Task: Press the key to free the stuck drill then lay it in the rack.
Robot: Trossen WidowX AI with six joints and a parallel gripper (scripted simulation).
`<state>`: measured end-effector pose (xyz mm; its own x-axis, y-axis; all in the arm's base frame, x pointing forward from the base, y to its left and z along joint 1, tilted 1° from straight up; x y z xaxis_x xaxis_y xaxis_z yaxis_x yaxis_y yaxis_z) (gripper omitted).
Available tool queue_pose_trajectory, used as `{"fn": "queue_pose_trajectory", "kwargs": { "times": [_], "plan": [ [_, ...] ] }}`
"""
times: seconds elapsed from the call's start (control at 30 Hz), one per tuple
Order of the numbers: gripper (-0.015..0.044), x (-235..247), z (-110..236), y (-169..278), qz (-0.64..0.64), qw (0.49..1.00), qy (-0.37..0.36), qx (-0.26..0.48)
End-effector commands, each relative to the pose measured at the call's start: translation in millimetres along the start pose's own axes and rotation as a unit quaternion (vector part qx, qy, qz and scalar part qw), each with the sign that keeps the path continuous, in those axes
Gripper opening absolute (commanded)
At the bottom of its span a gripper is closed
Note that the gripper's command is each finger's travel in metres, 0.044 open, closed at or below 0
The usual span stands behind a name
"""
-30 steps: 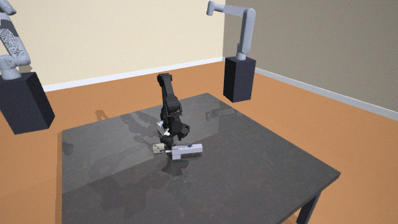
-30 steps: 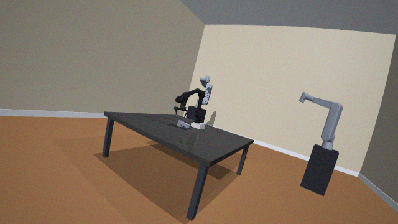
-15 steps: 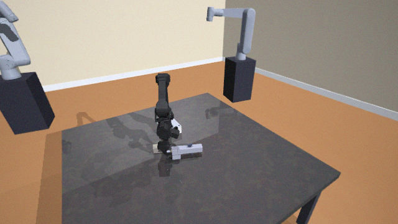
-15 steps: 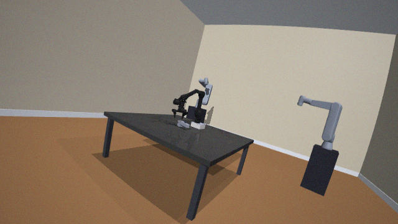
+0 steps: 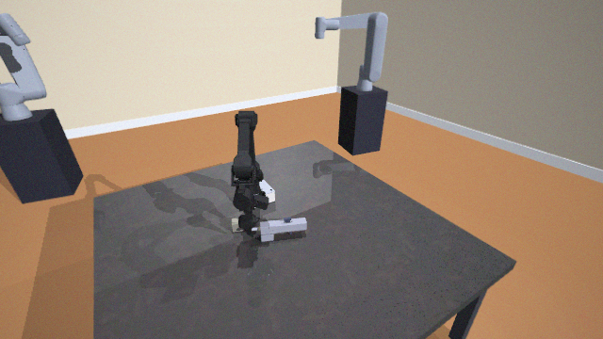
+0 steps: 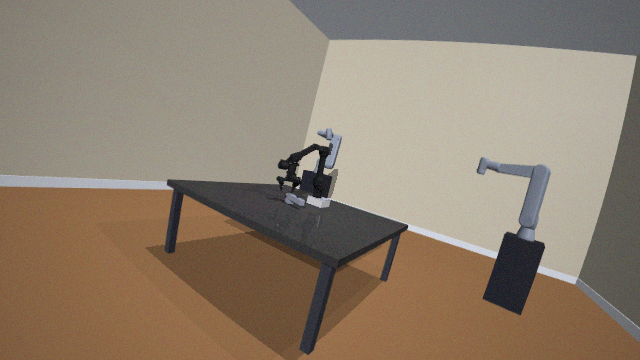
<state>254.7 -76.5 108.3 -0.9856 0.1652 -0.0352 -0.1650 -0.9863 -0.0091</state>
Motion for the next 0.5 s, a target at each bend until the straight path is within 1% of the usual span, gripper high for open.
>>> {"fn": "queue_pose_trajectory", "kwargs": {
  "times": [0.0, 0.47],
  "plan": [
    [0.044, 0.9, -2.5, -0.5, 0.003, 1.0, -0.001, -0.002],
    [0.044, -0.3, -23.6, -6.3, 0.003, 1.0, -0.001, -0.002]
  ]
}}
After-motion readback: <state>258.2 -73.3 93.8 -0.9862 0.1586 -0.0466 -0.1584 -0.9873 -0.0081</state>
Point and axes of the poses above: the point midway between the two fingers, 35 mm back from their tips, its own z axis back along the fingers, its own x axis across the jaws, y = z × x, the point moved 6 cm from there along z, back along the fingers, and after that the axes turned 2 degrees about z, right-handed, at the moved point
